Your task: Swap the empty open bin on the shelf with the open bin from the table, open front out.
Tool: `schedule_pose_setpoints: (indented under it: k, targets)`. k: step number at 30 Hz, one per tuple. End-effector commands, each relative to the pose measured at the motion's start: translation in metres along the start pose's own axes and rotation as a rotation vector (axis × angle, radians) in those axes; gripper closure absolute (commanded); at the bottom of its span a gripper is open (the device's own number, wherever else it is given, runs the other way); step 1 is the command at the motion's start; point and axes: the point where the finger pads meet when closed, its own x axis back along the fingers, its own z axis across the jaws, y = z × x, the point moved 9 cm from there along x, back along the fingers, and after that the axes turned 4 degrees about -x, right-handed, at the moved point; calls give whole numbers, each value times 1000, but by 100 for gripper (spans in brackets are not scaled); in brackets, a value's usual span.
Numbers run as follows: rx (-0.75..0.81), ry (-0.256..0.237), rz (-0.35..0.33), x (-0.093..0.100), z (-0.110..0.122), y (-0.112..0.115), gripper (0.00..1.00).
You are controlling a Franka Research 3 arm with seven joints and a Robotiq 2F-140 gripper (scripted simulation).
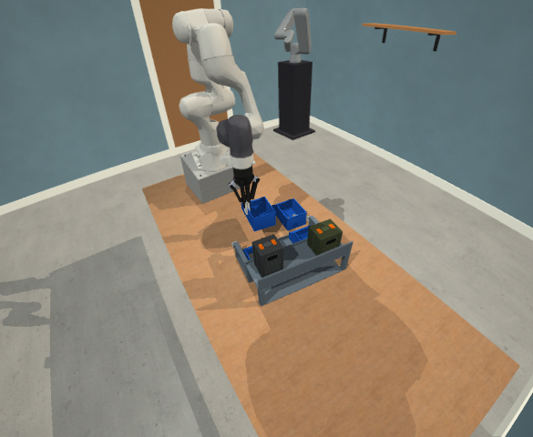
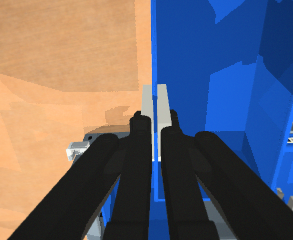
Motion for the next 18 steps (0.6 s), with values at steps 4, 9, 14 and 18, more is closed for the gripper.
schedule_pose_setpoints:
  k: [4, 9, 14, 18]
  targets:
    - [38, 7, -6, 1, -57, -5, 100]
    - [36, 7, -6, 1, -82, -8, 100]
    - [35, 7, -6, 1, -100, -10, 100]
    - [35, 7, -6, 1, -101, -11, 100]
